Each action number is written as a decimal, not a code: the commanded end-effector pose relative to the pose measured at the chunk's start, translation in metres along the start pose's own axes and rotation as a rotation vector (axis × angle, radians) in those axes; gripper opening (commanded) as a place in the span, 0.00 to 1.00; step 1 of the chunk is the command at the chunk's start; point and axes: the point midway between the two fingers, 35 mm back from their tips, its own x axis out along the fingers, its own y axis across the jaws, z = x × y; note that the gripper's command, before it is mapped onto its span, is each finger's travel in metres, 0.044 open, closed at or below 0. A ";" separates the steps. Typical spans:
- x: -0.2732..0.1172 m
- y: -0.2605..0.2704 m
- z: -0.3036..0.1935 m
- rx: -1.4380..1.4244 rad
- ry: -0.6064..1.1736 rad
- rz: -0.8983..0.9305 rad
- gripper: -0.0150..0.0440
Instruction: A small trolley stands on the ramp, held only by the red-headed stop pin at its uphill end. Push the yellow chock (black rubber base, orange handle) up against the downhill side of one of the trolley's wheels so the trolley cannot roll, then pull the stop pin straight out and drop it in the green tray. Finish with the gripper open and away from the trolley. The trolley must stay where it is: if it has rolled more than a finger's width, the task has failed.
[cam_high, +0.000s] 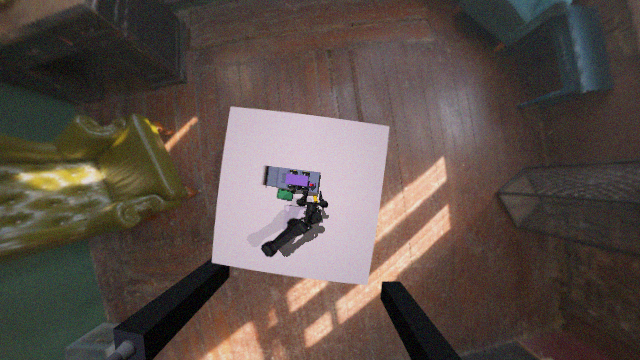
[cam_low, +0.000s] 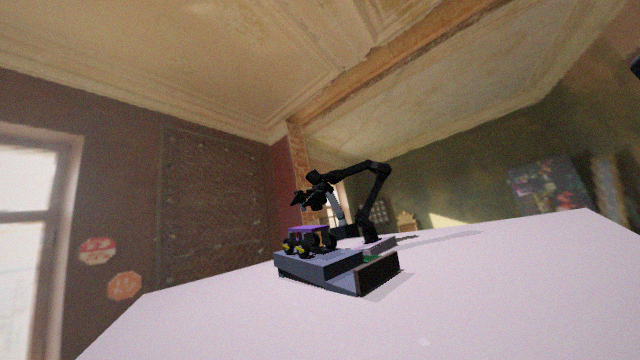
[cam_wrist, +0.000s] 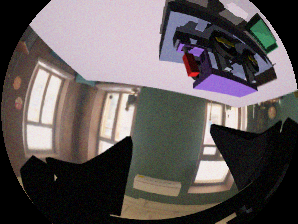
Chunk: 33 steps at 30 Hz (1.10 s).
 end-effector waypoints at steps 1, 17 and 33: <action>0.000 0.000 0.000 -0.007 -0.002 0.000 0.89; 0.008 0.002 0.024 -0.691 -0.144 -0.074 0.58; 0.012 0.001 0.048 -1.410 -0.227 -0.282 0.58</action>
